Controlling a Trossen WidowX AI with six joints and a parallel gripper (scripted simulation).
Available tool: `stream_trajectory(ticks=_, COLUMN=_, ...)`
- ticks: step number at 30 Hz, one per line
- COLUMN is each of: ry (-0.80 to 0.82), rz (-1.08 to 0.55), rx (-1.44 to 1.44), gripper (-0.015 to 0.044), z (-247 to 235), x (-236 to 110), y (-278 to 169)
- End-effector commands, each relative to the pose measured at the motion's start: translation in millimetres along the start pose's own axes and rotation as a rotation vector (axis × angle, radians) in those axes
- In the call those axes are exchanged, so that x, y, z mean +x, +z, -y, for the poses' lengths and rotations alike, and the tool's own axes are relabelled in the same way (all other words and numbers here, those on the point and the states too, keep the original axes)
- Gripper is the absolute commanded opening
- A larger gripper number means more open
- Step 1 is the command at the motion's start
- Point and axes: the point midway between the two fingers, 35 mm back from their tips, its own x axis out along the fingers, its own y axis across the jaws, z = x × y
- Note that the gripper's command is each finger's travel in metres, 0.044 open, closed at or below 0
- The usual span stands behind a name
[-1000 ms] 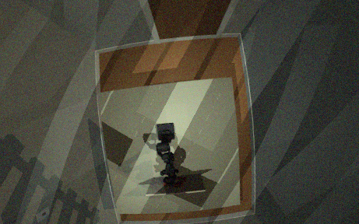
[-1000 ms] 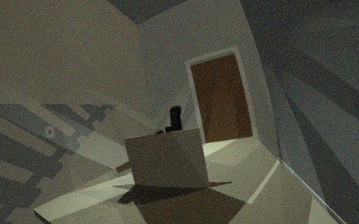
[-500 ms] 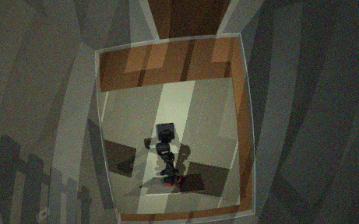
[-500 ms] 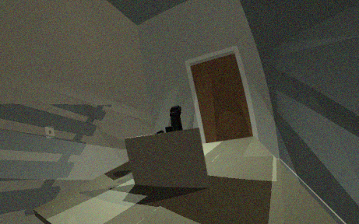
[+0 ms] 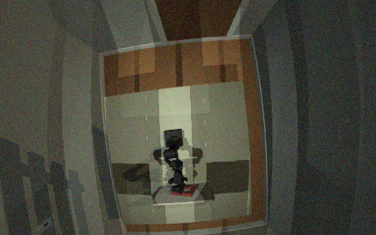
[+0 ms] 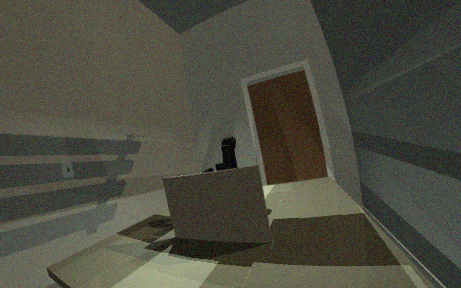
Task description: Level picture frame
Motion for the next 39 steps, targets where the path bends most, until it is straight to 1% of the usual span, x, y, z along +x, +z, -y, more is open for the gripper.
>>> stream_trajectory(ticks=1, ry=0.019, rz=-0.005, rx=0.003, gripper=0.0000, z=-5.7, x=0.6, y=-4.4)
stream_trajectory(ticks=39, ry=0.019, rz=-0.005, rx=0.003, gripper=0.0000, z=-3.0, x=0.6, y=-2.6)
